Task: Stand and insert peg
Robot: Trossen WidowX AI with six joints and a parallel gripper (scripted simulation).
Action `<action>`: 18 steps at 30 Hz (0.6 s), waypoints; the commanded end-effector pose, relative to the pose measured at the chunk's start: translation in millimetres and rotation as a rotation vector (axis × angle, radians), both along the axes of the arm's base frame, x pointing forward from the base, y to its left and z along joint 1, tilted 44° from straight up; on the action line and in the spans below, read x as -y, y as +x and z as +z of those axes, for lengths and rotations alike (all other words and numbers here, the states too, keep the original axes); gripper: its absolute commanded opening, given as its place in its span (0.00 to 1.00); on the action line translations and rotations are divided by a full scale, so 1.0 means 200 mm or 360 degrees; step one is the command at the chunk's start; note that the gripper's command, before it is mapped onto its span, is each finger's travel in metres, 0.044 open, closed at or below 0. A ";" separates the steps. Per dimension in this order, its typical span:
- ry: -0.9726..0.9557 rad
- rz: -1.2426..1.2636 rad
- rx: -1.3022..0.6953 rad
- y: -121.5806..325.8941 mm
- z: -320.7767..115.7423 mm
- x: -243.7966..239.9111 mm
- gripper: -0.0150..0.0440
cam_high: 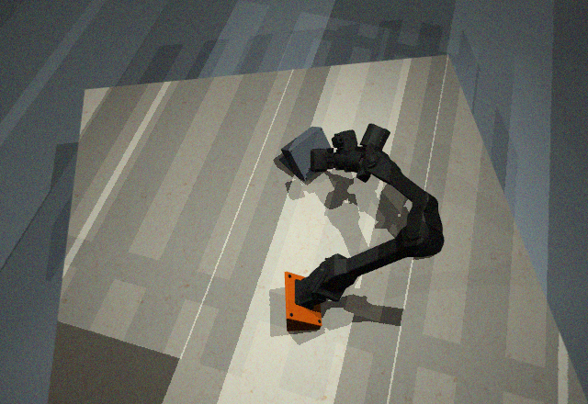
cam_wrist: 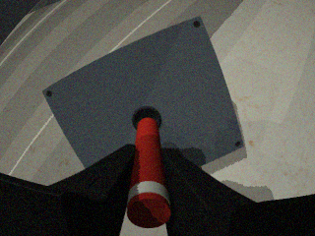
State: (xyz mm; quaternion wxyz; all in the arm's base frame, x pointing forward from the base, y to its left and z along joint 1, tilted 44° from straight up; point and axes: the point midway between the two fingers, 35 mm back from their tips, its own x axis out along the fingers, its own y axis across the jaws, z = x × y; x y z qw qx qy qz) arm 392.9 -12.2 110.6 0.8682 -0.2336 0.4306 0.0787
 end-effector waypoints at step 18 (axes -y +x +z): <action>0.0000 0.0000 0.0001 0.01 -0.01 0.00 0.25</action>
